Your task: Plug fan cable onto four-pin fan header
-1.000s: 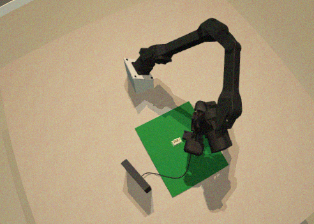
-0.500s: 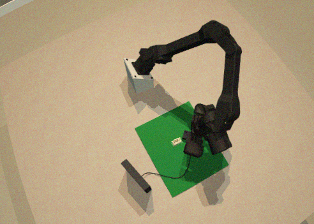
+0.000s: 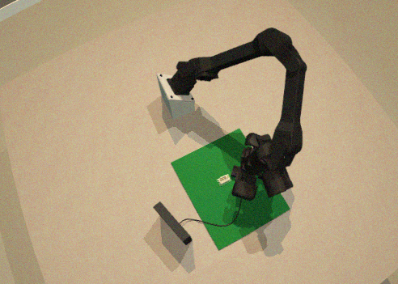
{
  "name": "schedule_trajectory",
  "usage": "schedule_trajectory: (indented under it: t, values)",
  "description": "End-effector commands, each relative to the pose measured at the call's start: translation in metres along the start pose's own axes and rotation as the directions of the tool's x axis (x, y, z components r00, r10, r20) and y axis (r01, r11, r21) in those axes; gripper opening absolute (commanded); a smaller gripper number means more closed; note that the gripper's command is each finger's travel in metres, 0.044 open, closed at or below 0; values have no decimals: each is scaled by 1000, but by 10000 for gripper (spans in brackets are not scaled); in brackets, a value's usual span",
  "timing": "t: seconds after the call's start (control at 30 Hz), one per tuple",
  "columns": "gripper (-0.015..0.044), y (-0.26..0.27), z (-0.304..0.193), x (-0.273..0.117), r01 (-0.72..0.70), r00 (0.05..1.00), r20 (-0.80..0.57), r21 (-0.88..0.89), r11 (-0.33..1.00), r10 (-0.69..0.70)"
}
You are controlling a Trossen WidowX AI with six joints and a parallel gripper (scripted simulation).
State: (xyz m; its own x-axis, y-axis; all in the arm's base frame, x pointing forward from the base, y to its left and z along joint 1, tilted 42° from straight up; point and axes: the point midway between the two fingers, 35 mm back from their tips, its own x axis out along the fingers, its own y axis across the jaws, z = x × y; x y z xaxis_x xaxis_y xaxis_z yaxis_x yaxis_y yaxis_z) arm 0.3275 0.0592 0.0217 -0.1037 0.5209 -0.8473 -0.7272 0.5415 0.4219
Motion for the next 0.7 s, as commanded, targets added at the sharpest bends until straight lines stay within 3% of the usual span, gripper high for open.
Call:
schedule_trajectory:
  t: [0.0, 0.27, 0.33, 0.67]
  values:
    - [92, 0, 0, 0, 1, 1000, 1, -1, 1000, -1]
    - [38, 0, 0, 0, 1, 1000, 1, -1, 1000, -1]
    - [0, 0, 0, -2, 1, 1000, 1, -1, 1000, -1]
    - [0, -2, -7, -32, 0, 1000, 0, 2, 1000, 0]
